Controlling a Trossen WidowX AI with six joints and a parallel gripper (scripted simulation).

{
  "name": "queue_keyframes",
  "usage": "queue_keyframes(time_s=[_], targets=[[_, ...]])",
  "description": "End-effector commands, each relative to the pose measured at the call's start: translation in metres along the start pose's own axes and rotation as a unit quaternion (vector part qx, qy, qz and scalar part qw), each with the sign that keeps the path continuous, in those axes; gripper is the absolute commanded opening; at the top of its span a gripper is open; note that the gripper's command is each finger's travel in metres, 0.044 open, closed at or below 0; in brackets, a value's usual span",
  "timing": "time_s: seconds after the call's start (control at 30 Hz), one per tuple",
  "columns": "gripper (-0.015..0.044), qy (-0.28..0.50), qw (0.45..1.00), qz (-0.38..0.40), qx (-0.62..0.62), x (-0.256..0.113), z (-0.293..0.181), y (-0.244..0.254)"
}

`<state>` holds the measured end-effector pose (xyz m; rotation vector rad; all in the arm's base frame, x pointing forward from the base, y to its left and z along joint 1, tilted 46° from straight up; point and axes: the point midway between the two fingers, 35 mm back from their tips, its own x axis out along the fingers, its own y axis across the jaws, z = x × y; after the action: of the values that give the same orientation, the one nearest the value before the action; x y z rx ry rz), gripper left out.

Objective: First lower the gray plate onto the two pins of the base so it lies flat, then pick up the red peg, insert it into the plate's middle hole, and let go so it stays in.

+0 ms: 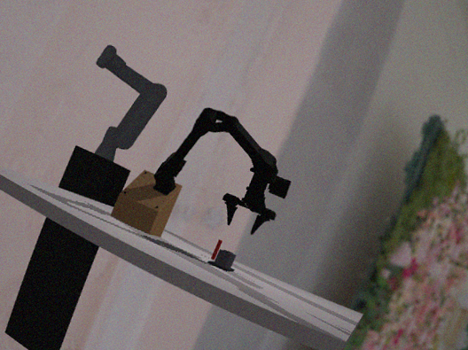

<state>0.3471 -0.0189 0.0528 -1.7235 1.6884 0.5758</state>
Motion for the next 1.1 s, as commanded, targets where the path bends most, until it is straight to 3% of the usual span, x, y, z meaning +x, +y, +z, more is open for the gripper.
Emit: queue_keyframes(time_s=[0.0, 0.33, 0.77, 1.07], targets=[[0.044, -0.006, 0.987, 0.004, 0.159, -0.001, 0.03, 0.013], [0.044, -0.01, 0.852, 0.01, 0.523, -0.003, 0.09, 0.046], [0.044, 0.001, 0.683, 0.02, 0.73, 0.0, 0.128, 0.084], [0.044, 0.005, 0.523, 0.013, 0.852, 0.001, 0.145, 0.102]])
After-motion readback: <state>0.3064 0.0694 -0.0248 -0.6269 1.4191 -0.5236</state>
